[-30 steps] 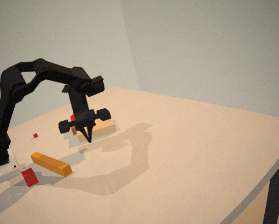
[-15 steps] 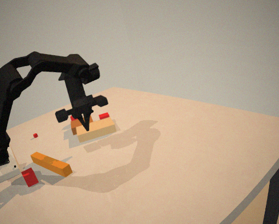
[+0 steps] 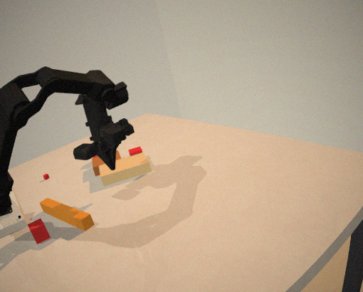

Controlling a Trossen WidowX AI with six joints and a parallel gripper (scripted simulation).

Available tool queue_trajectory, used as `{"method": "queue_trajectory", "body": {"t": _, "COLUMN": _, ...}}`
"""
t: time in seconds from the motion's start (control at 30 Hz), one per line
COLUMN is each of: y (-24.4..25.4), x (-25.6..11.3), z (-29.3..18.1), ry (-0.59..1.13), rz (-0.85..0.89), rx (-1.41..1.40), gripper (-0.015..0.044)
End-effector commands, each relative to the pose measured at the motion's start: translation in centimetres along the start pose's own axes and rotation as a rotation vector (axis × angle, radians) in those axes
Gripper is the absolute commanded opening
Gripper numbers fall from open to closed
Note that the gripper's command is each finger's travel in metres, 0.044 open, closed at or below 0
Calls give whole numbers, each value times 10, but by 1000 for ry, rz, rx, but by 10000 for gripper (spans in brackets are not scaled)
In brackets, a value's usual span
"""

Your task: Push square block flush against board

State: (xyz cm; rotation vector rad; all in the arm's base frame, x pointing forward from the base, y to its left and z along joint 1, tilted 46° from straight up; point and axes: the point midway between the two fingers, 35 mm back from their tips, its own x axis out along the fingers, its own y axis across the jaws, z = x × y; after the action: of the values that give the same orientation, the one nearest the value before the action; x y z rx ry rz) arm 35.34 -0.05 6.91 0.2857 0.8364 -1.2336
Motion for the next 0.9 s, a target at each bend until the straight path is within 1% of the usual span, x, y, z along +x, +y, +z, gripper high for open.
{"method": "queue_trajectory", "body": {"t": 0.0, "y": 0, "x": 0, "z": -3, "ry": 5, "rz": 0, "rx": -158, "gripper": 0}}
{"method": "queue_trajectory", "body": {"t": 0.87, "y": 1, "x": -1, "z": -13, "ry": 10, "rz": 1, "rx": -1057, "gripper": 0}}
